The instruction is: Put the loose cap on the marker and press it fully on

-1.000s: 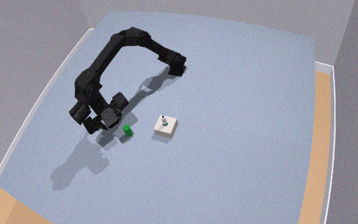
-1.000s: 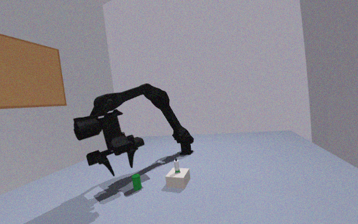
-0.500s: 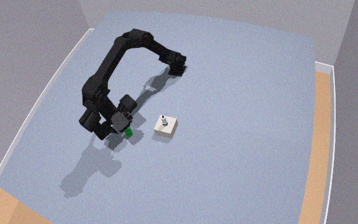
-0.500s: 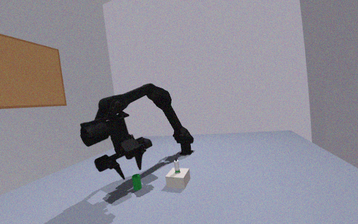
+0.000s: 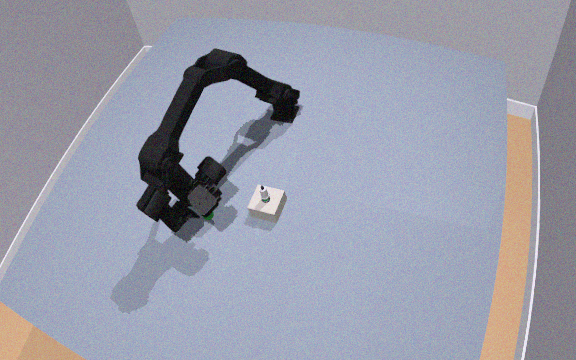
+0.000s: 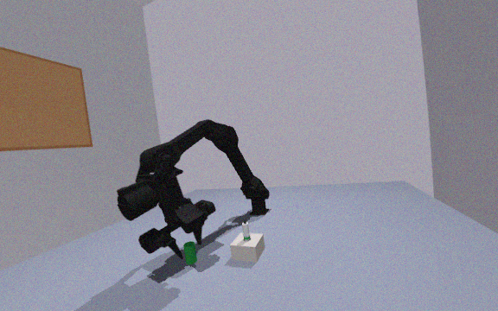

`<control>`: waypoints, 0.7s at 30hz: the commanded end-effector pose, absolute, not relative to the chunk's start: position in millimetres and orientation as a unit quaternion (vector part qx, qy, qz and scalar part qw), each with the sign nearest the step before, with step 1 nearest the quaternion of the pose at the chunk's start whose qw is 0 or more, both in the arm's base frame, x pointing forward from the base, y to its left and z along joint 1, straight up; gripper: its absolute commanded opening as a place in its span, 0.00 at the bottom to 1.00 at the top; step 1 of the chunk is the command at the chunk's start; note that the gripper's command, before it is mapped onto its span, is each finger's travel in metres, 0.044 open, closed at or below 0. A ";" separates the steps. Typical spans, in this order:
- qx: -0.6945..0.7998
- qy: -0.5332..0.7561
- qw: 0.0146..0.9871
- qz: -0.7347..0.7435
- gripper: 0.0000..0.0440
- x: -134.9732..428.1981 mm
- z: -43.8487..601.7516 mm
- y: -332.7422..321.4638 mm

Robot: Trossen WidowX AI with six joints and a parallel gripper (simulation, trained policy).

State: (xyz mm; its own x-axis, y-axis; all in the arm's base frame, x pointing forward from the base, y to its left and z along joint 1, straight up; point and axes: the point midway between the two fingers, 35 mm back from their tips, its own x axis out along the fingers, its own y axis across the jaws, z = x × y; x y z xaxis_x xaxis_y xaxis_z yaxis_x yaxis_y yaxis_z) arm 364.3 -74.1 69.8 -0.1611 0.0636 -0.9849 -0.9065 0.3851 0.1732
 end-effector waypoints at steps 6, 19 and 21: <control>-0.355 0.621 0.536 0.449 0.37 360.1 56.9 -73.7; -0.415 0.586 0.549 0.428 0.20 373.8 103.1 -63.8; -0.421 0.580 0.551 0.427 0.19 375.1 111.0 -58.9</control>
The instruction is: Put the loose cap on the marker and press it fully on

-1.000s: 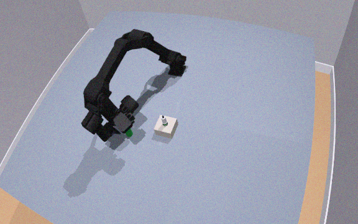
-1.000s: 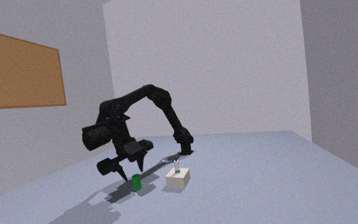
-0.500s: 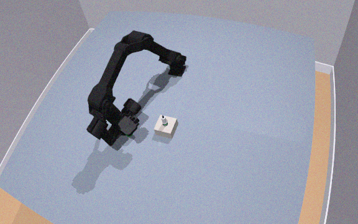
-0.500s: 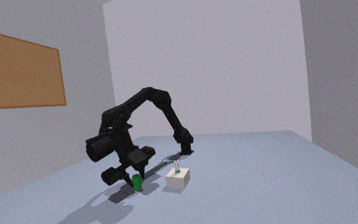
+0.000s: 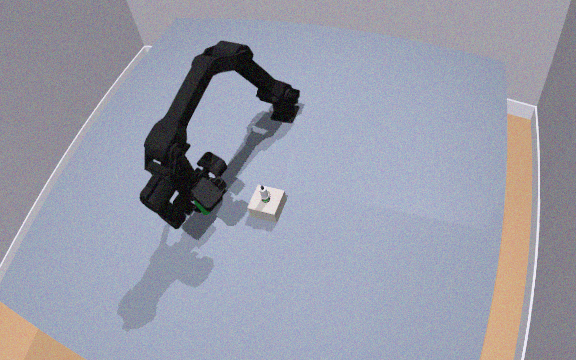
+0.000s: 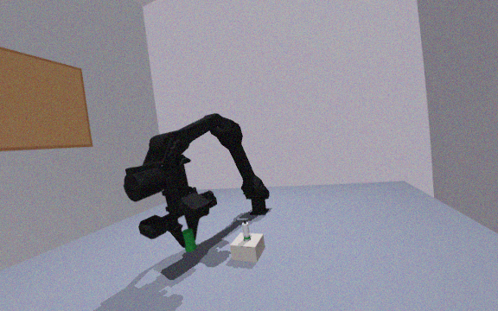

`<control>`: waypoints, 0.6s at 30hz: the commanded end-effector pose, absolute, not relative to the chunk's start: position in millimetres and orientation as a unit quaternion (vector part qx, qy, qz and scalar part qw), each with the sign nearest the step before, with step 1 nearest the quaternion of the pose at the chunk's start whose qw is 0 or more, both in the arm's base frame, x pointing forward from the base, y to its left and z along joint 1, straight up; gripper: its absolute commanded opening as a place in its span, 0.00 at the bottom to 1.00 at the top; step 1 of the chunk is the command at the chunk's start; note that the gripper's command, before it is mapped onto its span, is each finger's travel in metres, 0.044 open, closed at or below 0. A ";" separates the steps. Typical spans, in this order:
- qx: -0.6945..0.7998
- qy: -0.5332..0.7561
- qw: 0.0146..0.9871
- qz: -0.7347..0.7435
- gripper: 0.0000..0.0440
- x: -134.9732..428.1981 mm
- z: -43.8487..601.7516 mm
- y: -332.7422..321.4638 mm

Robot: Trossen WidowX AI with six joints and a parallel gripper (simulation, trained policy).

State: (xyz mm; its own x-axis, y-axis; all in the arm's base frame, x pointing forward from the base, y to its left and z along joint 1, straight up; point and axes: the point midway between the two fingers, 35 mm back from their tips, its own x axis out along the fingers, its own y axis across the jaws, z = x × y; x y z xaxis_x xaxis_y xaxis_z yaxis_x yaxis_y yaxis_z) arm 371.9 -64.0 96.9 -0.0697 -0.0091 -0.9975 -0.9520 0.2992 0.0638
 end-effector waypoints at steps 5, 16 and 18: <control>-0.430 0.569 0.553 0.431 0.19 375.3 126.6 -40.5; -0.434 0.558 0.547 0.449 0.15 362.4 153.1 3.6; -0.435 0.557 0.544 0.453 0.14 358.5 156.9 11.9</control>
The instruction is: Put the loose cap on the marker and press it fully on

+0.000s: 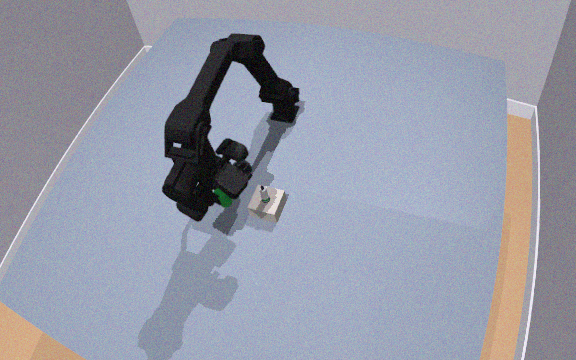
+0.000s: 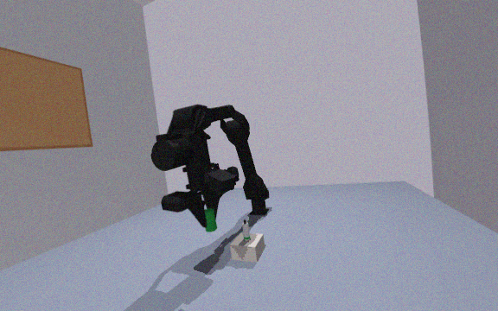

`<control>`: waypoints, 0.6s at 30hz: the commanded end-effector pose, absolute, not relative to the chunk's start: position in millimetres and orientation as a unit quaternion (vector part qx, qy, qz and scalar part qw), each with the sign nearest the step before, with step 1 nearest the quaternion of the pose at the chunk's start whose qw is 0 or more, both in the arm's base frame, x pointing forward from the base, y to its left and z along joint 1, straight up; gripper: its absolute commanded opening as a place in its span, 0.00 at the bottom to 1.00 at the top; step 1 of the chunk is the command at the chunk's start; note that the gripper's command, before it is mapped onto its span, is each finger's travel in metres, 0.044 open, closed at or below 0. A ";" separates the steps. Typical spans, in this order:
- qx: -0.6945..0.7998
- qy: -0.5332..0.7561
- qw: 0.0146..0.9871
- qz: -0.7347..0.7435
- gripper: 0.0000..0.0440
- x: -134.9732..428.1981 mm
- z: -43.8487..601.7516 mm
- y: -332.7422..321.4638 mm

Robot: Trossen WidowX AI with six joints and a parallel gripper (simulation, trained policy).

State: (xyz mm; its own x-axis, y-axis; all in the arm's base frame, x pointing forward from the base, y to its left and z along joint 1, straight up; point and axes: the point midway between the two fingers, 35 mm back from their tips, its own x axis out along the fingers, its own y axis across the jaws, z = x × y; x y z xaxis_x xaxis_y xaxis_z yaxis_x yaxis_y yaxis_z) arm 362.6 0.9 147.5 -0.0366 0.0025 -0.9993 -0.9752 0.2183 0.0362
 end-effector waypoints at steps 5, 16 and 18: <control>-0.436 0.554 0.535 0.464 0.12 347.3 164.8 33.0; -0.438 0.557 0.513 0.484 0.06 321.3 173.6 59.8; -0.437 0.559 0.510 0.486 0.05 317.8 173.3 60.8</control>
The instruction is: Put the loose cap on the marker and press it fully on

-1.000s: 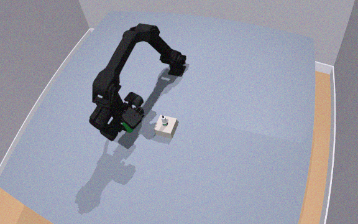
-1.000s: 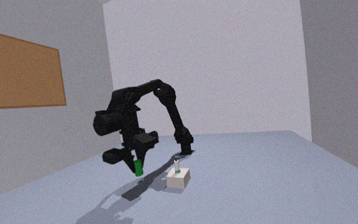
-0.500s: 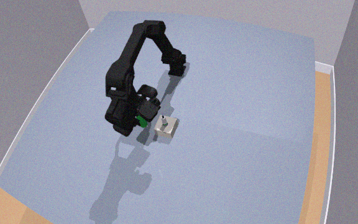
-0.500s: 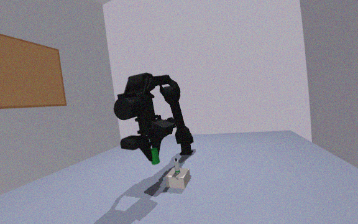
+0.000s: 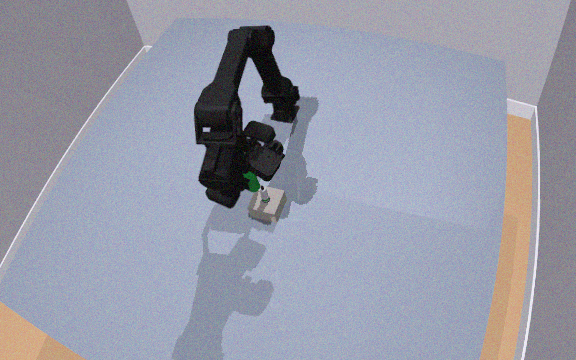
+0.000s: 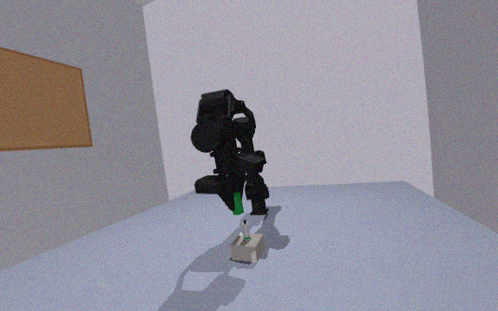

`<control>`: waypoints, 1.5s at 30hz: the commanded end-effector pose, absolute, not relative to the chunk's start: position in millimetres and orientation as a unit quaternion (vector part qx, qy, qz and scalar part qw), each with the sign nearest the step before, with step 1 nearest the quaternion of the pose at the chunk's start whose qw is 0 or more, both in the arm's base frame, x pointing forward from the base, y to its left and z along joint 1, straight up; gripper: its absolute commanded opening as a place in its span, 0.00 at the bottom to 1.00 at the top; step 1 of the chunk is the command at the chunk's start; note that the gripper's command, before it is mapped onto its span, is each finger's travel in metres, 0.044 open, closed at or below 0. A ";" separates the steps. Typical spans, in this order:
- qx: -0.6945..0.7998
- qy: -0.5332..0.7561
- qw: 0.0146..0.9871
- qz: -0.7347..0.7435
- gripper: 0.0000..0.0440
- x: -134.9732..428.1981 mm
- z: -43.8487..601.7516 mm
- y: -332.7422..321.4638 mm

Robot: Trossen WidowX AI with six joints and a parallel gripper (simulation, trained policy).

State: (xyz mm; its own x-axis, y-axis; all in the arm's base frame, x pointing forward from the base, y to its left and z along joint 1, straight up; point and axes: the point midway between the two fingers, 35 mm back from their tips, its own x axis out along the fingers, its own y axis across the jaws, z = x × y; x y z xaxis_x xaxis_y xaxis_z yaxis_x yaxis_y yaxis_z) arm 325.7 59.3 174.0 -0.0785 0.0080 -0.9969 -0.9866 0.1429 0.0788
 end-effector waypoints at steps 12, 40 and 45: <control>-0.435 0.564 0.503 0.490 0.00 306.3 166.4 63.2; -0.430 0.567 0.505 0.489 0.00 299.3 129.9 64.5; -0.428 0.566 0.501 0.495 0.00 297.8 119.6 65.0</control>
